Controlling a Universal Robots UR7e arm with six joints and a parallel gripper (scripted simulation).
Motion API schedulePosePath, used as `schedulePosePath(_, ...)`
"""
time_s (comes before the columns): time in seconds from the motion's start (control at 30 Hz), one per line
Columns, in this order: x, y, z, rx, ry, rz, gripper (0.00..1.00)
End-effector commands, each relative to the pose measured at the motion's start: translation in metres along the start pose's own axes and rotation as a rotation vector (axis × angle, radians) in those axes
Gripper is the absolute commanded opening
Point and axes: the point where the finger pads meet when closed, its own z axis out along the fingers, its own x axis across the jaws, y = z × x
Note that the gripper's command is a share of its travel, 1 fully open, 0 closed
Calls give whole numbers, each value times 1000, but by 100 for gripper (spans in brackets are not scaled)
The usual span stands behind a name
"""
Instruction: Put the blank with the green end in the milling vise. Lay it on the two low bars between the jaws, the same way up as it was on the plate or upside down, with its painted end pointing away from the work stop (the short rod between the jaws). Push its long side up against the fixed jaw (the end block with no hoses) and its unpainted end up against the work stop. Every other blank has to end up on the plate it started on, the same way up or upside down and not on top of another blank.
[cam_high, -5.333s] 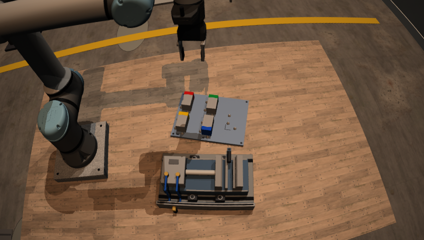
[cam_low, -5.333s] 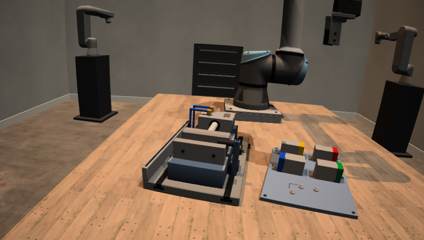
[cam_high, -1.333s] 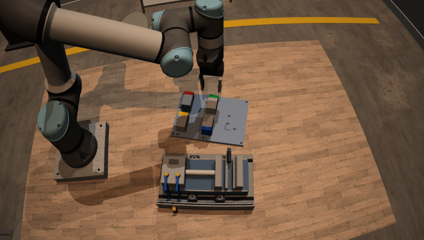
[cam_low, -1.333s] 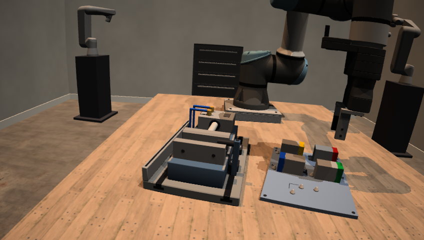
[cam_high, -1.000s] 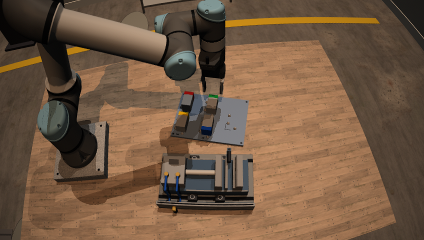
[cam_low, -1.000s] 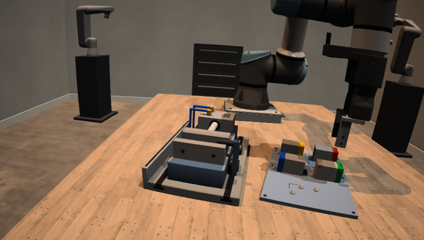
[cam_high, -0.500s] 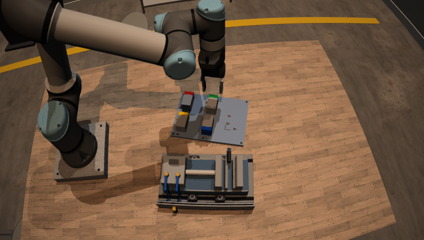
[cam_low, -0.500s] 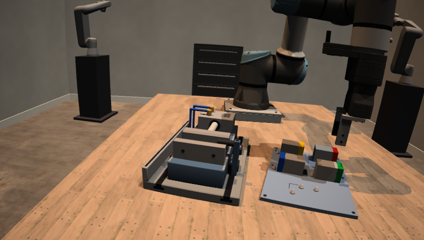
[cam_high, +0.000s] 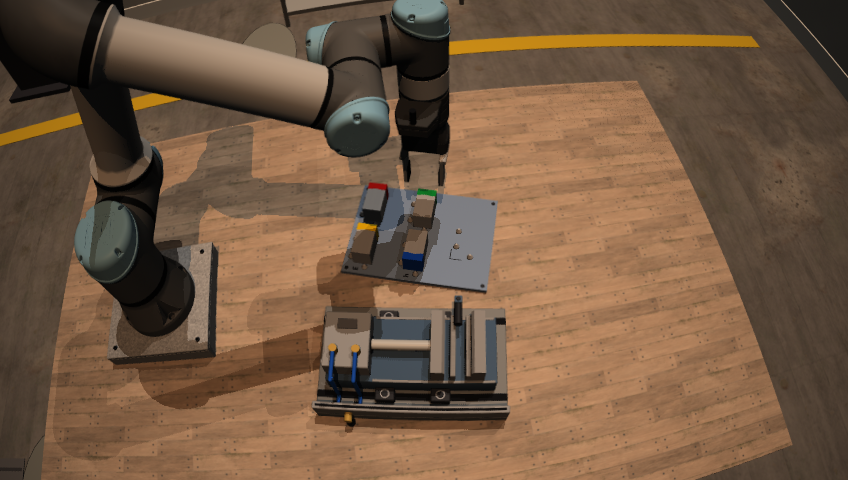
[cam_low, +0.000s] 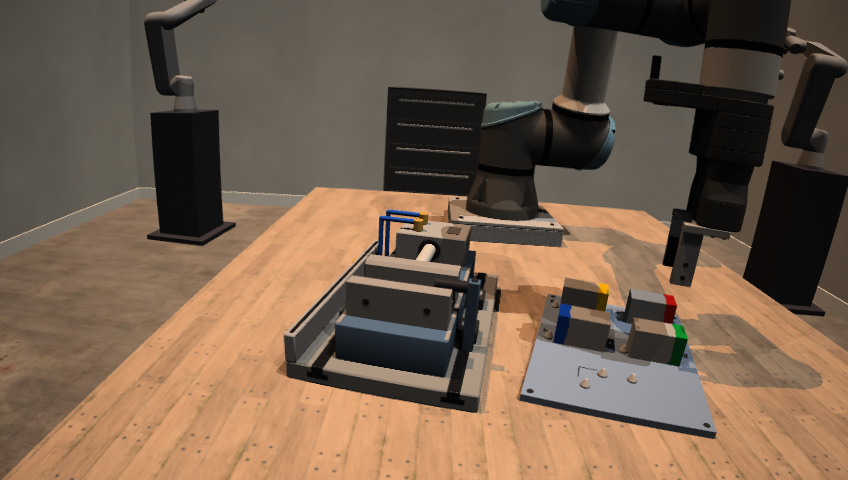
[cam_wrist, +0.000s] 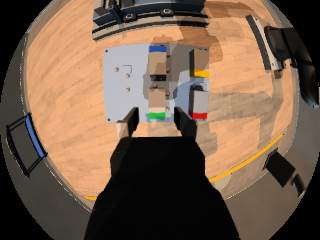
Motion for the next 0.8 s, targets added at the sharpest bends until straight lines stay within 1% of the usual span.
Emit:
schedulePosePath(0.0,0,0,-1,-1,-2,0,100)
schedulePosePath(0.77,1,-1,-5,-1,-2,0,100)
